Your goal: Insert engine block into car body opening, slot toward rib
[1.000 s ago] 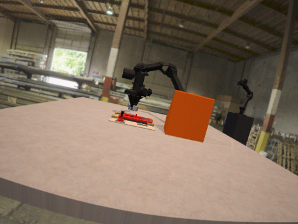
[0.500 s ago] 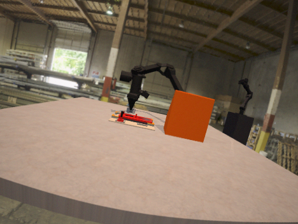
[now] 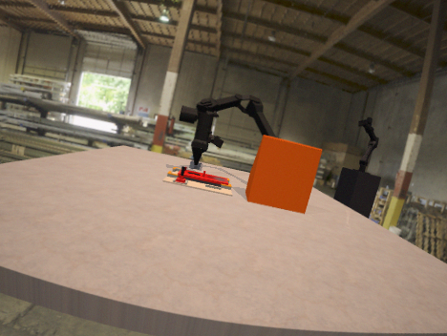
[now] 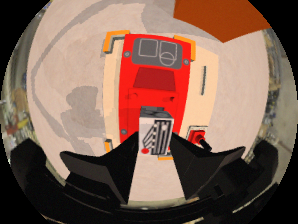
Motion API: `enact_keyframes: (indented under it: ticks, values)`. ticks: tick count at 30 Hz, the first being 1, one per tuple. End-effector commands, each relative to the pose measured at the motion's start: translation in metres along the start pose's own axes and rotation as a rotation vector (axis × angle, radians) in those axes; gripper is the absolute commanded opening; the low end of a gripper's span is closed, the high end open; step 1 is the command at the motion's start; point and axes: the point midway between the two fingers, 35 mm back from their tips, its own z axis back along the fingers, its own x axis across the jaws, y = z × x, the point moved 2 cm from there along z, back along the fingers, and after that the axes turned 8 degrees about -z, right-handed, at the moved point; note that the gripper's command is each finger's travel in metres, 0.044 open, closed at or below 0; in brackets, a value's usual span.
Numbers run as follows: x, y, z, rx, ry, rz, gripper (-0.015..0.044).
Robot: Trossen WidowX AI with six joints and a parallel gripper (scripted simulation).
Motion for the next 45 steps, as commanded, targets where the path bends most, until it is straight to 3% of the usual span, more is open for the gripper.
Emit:
enact_keyframes:
  ticks: [1, 26, 37, 45]
  values:
    - [0.0006, 0.0008, 0.0002, 0.003, -0.003, -0.034, 0.0159]
    - [0.0014, 0.0018, 0.0006, 0.003, -0.003, -0.082, 0.0159]
    - [0.0013, 0.001, -0.0009, 0.003, -0.003, 0.071, 0.0159]
    - [0.0012, 0.001, -0.0023, 0.003, -0.003, -0.039, 0.0159]
